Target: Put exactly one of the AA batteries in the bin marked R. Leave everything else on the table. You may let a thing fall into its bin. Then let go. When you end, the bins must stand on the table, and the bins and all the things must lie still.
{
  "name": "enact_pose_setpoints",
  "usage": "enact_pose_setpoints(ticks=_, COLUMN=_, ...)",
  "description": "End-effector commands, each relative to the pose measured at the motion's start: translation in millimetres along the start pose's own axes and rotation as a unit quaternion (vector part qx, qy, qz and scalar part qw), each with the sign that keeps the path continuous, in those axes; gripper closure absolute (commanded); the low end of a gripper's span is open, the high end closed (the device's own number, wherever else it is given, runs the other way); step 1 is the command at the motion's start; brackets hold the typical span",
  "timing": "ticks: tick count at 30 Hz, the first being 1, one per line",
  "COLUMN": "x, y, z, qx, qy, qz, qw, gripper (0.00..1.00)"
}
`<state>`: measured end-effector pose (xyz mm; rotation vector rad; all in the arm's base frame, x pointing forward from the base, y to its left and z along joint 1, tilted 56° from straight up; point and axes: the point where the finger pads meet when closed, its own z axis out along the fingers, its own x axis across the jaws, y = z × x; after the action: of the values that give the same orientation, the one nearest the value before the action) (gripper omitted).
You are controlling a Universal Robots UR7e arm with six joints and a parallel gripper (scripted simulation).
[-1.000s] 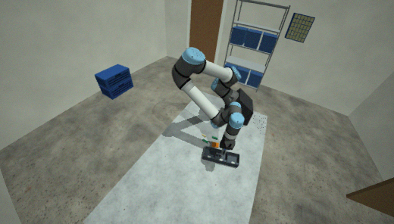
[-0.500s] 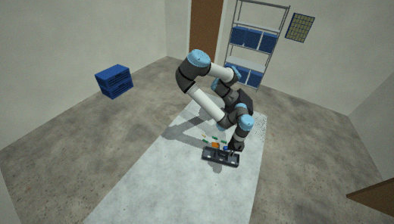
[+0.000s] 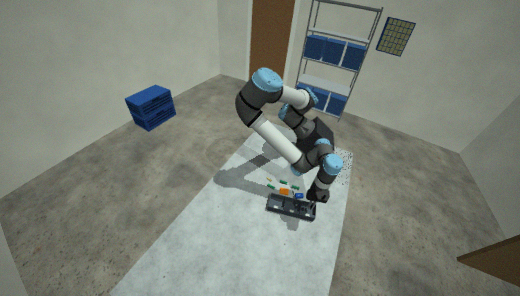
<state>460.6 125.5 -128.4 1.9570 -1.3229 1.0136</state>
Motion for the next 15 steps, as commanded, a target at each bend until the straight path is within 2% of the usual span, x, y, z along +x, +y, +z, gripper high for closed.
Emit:
enact_pose_setpoints(ticks=1, x=0, y=0, z=12.1, qx=0.0, qy=0.0, qz=0.0, qw=1.0, gripper=0.69)
enact_pose_setpoints(ticks=15, x=0, y=0, z=44.1, qx=0.0, qy=0.0, qz=0.0, qw=1.0, gripper=0.69)
